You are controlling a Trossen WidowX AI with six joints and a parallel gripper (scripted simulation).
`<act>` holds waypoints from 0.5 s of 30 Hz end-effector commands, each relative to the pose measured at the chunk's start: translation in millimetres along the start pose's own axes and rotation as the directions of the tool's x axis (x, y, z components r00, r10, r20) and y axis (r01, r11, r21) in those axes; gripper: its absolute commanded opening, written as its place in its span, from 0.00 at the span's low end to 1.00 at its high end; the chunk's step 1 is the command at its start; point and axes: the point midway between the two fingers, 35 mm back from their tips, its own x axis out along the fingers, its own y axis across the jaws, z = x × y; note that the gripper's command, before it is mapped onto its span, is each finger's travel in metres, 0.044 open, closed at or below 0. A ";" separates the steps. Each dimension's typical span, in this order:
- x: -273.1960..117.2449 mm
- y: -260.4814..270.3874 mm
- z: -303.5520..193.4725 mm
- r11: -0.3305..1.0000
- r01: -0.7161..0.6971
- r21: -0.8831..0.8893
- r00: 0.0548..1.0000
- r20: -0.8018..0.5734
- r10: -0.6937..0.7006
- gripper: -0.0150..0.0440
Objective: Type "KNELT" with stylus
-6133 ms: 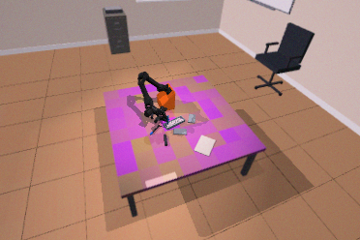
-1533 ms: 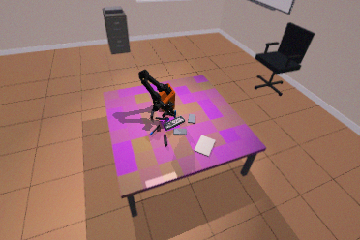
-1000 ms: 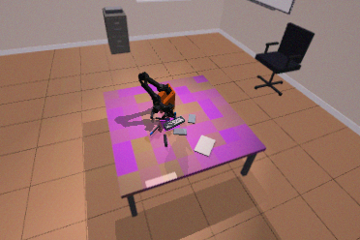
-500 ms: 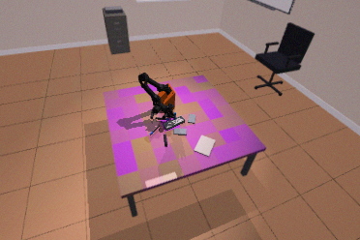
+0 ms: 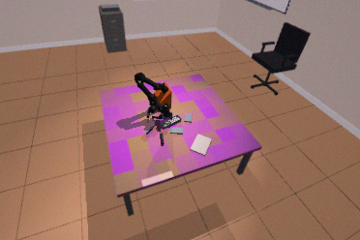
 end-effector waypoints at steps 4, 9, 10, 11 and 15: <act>2.2 0.9 -2.1 1.000 -0.004 -0.002 1.000 0.005 0.004 0.39; 2.1 0.9 -1.9 1.000 -0.004 -0.002 1.000 0.005 0.004 0.39; 2.1 0.9 -1.9 1.000 -0.004 -0.002 1.000 0.005 0.004 0.39; 2.1 0.9 -1.9 1.000 -0.004 -0.002 1.000 0.005 0.004 0.39; 1.9 0.8 -1.5 1.000 -0.004 -0.002 1.000 0.005 0.004 0.39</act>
